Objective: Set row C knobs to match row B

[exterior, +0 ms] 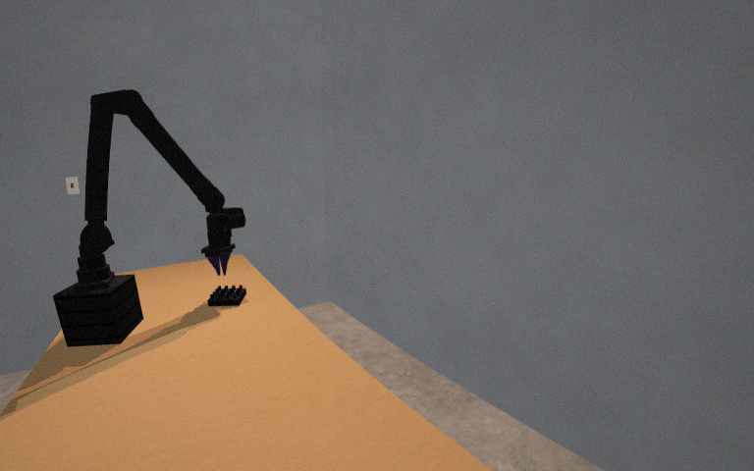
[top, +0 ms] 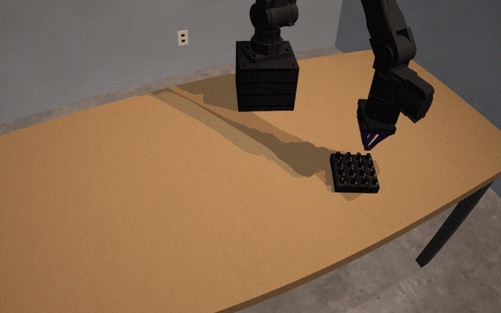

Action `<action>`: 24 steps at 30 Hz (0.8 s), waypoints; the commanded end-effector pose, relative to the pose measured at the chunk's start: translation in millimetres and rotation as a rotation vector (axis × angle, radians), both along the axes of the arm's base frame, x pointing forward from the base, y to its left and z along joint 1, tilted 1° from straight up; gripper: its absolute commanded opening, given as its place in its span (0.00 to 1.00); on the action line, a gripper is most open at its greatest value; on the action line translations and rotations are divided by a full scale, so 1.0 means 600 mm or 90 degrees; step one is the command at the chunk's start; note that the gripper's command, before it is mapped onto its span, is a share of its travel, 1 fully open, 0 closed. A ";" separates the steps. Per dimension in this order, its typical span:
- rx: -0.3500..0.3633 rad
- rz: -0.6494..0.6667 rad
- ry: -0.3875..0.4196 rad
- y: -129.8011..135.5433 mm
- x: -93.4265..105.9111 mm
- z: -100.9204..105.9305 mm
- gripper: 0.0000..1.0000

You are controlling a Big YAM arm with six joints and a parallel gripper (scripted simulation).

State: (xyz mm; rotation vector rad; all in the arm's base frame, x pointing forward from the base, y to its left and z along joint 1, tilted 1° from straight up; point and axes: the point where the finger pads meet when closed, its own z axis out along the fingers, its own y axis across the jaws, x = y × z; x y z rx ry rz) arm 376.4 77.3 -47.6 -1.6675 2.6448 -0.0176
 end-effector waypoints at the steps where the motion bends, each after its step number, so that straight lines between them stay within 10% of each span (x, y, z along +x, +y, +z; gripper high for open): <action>1: 0.005 0.093 -0.028 0.012 0.032 0.031 0.18; 24: 0.005 0.106 -0.029 0.012 0.032 0.031 0.18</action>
